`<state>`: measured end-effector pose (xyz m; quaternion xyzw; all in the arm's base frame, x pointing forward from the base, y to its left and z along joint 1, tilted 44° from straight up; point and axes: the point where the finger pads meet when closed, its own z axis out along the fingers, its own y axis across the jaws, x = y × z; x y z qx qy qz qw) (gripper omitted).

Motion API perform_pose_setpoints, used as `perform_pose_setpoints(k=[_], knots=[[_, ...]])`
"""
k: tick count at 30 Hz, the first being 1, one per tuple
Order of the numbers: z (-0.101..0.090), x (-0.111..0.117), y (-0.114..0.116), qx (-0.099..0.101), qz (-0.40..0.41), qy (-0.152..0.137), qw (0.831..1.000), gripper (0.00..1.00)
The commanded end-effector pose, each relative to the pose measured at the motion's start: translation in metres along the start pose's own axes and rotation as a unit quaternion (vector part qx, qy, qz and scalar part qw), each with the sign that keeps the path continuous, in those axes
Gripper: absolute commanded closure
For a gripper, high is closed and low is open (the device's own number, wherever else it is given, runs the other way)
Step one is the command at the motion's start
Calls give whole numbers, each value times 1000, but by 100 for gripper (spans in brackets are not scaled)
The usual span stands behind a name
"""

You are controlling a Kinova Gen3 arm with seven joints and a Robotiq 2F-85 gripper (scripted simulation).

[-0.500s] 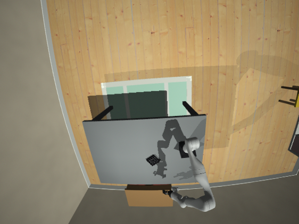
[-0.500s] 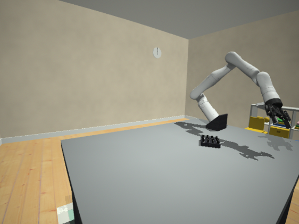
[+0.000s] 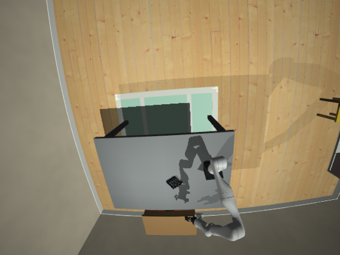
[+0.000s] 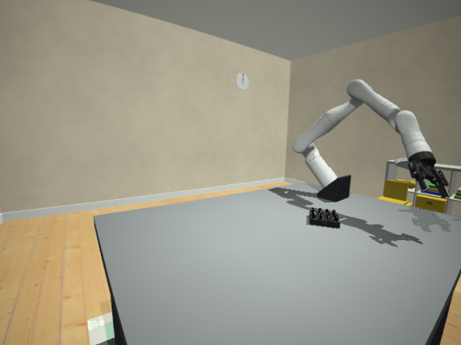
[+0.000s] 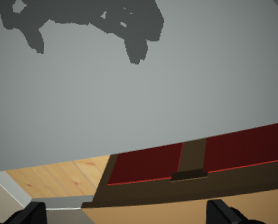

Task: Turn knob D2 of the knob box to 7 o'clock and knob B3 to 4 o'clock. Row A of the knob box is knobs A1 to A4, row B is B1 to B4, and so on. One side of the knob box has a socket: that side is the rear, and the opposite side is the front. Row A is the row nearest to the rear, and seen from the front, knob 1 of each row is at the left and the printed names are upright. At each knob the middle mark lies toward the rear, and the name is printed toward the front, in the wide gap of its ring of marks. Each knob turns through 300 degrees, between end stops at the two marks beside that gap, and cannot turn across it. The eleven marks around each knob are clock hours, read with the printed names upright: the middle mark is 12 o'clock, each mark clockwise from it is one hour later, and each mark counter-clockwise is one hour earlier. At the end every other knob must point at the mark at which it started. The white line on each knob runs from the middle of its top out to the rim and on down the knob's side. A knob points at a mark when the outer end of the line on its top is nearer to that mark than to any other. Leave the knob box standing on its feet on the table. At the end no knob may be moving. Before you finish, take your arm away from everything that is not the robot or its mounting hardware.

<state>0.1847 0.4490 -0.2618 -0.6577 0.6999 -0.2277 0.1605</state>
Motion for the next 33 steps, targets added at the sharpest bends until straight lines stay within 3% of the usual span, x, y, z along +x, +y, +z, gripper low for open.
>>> perform_pose_setpoints(k=[1, 19, 33], knots=[[-1, -1, 0, 0, 0, -1, 1000, 0], [0, 2, -2, -2, -12, 5, 1000, 0], [6, 26, -13, -11, -78, 39, 996, 0]])
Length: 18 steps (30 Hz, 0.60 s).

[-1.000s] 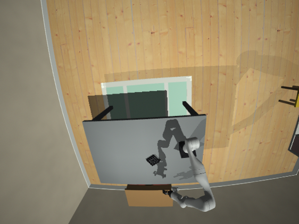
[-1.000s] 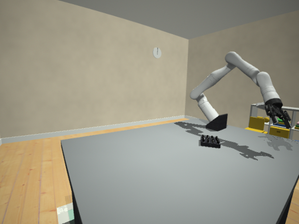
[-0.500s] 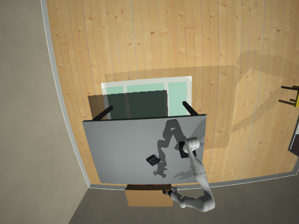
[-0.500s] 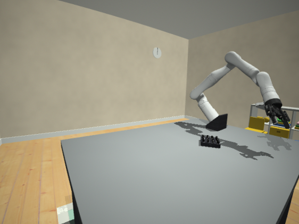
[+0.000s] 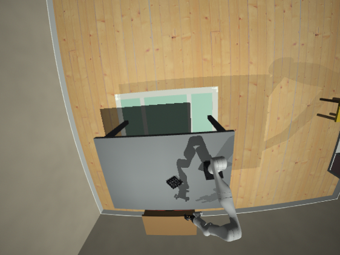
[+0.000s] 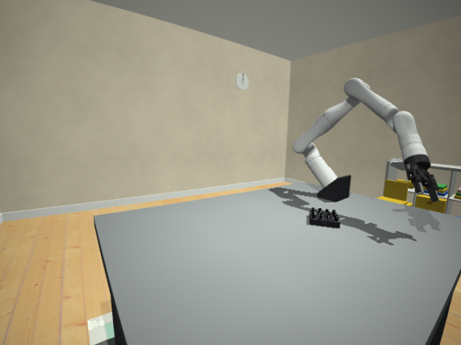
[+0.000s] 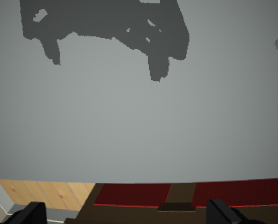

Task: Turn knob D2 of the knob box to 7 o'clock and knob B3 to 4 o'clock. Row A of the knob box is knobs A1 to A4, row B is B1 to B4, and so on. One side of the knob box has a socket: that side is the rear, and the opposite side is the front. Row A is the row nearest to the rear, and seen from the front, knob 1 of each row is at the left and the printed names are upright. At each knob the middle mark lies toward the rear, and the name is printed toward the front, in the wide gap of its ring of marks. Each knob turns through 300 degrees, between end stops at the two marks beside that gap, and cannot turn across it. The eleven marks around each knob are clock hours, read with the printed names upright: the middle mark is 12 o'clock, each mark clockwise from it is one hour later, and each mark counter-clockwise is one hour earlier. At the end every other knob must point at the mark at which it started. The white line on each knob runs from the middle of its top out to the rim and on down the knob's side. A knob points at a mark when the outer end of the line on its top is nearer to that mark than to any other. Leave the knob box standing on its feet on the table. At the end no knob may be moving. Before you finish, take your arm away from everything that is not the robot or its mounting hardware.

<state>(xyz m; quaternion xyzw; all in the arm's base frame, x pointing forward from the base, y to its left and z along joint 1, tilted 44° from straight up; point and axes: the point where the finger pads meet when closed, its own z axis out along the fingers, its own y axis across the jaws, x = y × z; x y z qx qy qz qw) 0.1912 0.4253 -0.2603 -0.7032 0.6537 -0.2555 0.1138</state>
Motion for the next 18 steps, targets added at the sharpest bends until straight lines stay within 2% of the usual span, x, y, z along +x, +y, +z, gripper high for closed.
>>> perform_pose_setpoints(k=[1, 3, 9, 18], knots=[[2, 6, -6, -5, -8, 9, 1000, 0], [2, 6, -6, -5, -8, 9, 1000, 0], [7, 24, -10, -17, -61, 32, 997, 0], [12, 58, -19, -49, -164, 70, 983, 0]])
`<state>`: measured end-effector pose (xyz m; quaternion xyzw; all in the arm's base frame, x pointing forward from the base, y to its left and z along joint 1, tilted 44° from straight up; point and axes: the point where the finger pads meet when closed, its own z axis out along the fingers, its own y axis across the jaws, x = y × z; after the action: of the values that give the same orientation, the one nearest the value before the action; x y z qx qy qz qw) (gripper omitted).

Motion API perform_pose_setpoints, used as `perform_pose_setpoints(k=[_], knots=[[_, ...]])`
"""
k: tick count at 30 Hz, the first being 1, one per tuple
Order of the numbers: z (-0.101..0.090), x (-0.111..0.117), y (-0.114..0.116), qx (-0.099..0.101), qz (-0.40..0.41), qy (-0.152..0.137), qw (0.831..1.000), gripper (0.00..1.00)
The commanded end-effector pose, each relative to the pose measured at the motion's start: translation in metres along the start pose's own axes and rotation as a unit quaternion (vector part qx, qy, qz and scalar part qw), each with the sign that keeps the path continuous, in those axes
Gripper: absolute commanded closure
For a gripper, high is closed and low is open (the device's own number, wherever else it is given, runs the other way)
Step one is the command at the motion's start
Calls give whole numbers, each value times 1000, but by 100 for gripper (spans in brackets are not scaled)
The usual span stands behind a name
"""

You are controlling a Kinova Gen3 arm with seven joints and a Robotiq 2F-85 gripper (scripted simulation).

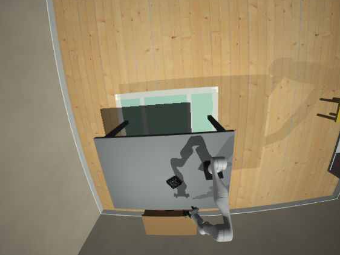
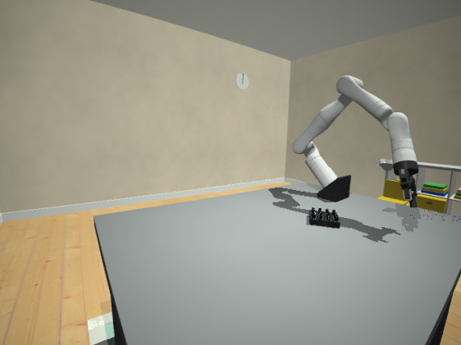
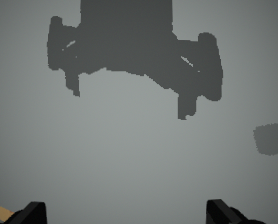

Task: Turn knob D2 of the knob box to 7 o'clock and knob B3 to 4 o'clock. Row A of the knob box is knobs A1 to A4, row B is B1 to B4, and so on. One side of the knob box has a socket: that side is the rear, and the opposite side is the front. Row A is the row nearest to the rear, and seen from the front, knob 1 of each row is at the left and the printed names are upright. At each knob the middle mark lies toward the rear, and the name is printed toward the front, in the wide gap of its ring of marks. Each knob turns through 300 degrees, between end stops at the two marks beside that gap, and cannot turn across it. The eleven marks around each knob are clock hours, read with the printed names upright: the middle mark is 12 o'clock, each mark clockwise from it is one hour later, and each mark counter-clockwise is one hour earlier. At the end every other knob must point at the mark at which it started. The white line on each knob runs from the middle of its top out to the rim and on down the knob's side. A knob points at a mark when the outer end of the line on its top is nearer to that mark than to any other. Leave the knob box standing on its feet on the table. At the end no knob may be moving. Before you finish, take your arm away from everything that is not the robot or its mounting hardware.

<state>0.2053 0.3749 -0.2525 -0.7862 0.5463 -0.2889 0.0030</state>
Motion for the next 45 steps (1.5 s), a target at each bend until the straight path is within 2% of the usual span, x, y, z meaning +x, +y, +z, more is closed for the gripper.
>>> perform_pose_setpoints(k=[1, 3, 10, 17, 19, 21, 27, 34, 36, 45], knots=[[3, 9, -6, -11, -2, 6, 1000, 0], [4, 13, -6, -16, -16, 10, 1000, 0], [8, 43, -4, -51, -118, 33, 991, 0], [9, 73, -4, -93, -230, 45, 968, 0], [9, 73, -4, -93, -230, 45, 968, 0], [9, 82, -4, -105, -263, 47, 958, 0], [7, 108, -6, -141, -361, 44, 921, 0], [3, 137, -11, -179, -471, 29, 863, 0], [3, 137, -11, -179, -471, 29, 863, 0], [-4, 171, -22, -214, -595, -2, 775, 0]])
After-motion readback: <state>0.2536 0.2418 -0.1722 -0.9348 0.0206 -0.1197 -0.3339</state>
